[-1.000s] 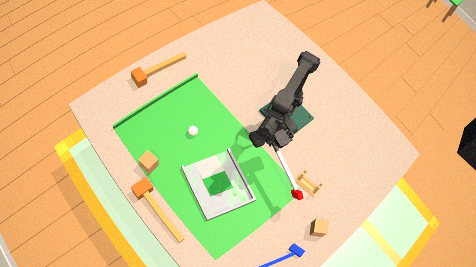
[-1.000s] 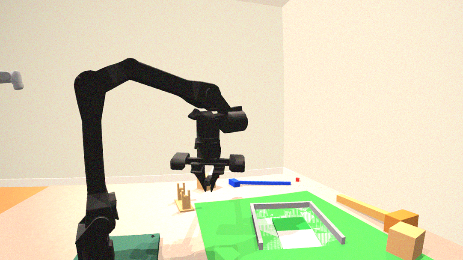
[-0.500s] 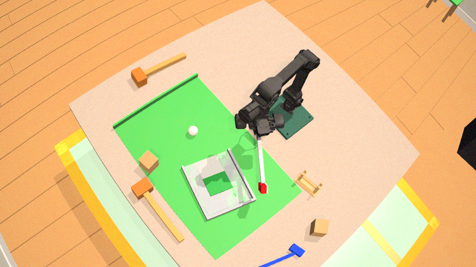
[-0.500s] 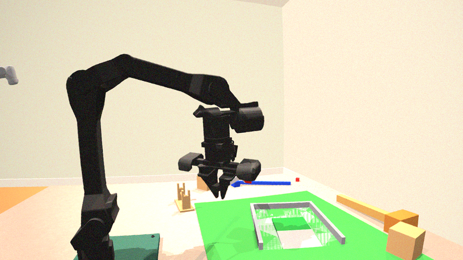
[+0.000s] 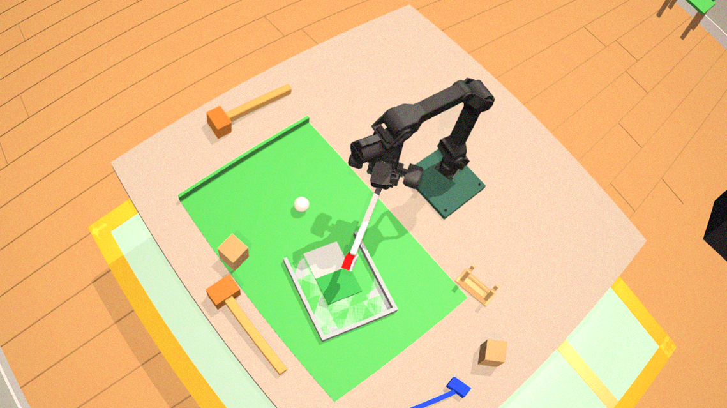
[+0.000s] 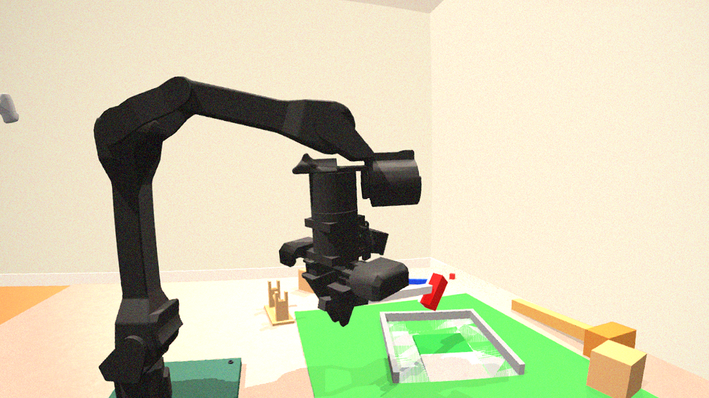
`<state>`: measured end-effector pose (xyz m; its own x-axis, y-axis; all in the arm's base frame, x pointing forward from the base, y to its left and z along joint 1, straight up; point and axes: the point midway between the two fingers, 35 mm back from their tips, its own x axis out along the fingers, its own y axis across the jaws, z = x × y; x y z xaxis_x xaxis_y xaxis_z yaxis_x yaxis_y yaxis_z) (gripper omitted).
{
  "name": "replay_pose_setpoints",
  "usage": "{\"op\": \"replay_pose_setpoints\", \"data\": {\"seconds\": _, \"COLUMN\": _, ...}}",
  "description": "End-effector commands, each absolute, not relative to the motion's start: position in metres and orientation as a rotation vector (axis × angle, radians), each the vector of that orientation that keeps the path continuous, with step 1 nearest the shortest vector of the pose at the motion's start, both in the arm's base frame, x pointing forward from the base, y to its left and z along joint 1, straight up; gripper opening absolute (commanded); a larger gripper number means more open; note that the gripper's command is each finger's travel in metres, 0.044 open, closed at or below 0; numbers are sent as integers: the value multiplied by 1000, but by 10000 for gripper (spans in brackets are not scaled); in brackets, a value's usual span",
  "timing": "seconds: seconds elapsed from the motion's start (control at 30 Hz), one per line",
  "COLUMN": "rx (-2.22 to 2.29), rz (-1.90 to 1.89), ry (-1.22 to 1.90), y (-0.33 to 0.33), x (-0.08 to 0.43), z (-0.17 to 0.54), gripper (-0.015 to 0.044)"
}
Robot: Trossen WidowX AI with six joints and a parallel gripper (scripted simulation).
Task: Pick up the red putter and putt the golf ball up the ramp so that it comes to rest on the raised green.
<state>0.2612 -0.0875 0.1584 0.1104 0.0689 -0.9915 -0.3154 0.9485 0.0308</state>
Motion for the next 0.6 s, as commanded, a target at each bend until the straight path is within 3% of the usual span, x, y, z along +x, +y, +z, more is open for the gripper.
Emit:
{"op": "replay_pose_setpoints", "data": {"seconds": 0.0, "rx": -118, "rz": 170, "ry": 1452, "y": -110, "x": 252, "z": 163, "gripper": 0}}
{"op": "replay_pose_setpoints", "data": {"seconds": 0.57, "rx": 224, "rz": -233, "ry": 1516, "y": -180, "x": 196, "z": 169, "gripper": 0}}
